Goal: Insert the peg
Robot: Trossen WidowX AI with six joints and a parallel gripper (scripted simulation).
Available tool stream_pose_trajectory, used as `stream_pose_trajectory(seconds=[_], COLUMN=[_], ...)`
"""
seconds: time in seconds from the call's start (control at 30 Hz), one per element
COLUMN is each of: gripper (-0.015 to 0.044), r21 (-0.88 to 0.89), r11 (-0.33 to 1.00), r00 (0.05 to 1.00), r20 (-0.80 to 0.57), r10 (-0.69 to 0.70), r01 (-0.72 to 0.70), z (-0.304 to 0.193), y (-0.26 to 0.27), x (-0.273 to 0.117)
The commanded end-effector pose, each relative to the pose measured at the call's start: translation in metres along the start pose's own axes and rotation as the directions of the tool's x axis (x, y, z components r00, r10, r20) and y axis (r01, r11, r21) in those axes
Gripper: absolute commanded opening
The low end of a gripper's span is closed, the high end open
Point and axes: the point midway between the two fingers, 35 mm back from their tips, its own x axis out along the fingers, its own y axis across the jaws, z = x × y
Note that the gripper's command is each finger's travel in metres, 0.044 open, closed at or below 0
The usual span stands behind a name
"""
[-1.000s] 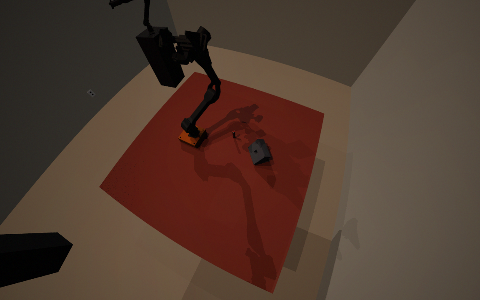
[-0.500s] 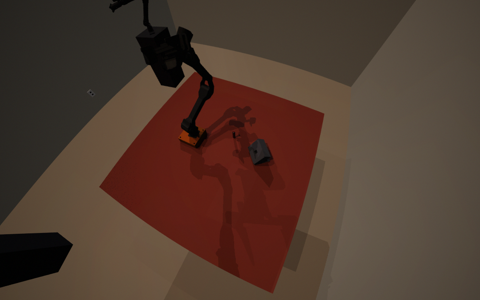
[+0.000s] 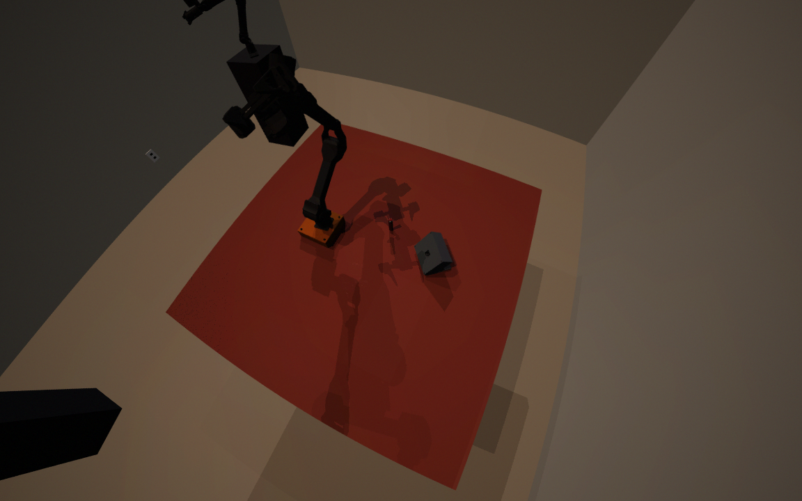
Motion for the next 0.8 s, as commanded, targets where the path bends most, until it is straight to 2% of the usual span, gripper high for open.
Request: stream_pose_trajectory(seconds=[0.0, 0.77], gripper=[0.0440, 0.0440], r21=[0.090, 0.481], r11=[0.996, 0.860], r00=[0.998, 0.930], r20=[0.054, 0.367], r10=[0.010, -0.018], r01=[-0.015, -0.174], z=[0.011, 0.093], y=[0.013, 0.047], x=[0.010, 0.054])
